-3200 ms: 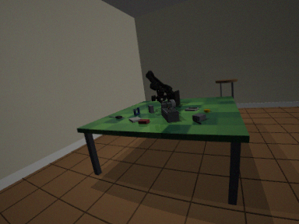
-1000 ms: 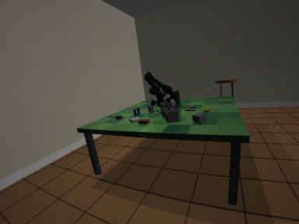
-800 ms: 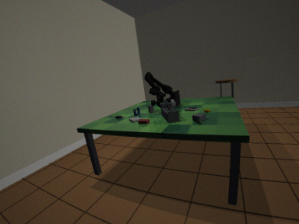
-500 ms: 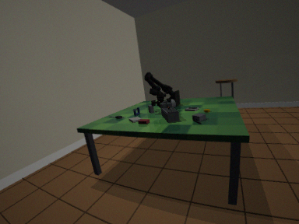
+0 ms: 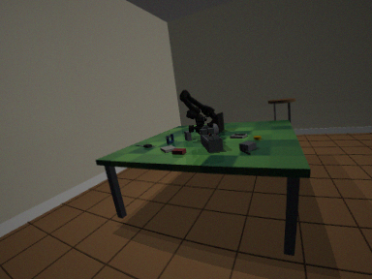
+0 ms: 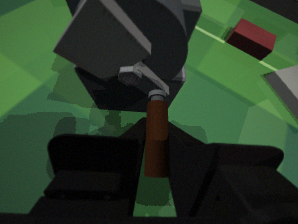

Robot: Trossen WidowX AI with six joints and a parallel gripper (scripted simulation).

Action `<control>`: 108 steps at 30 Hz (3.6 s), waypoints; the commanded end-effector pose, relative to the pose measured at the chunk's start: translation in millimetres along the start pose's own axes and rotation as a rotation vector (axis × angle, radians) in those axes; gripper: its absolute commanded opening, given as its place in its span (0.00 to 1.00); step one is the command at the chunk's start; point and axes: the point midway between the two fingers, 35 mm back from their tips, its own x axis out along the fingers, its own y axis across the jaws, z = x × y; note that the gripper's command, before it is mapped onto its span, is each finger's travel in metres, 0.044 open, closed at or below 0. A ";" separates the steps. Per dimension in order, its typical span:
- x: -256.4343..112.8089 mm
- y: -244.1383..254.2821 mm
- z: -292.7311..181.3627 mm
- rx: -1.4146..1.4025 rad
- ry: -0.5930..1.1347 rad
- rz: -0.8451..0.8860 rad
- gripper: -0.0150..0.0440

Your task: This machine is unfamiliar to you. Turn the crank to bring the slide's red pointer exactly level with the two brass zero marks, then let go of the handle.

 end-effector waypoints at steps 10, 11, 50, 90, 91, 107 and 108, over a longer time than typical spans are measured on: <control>5.4 8.1 -5.2 -0.003 0.014 0.015 0.25; 5.4 8.2 -5.2 -0.003 0.014 0.015 0.25; 6.9 11.6 -6.5 -0.003 0.014 0.015 0.25; 7.7 13.8 -7.1 -0.003 0.014 0.016 0.25; 7.7 13.8 -7.1 -0.003 0.014 0.016 0.25; 8.0 14.7 -7.3 -0.003 0.014 0.016 0.25; 8.1 14.8 -7.3 -0.003 0.014 0.016 0.25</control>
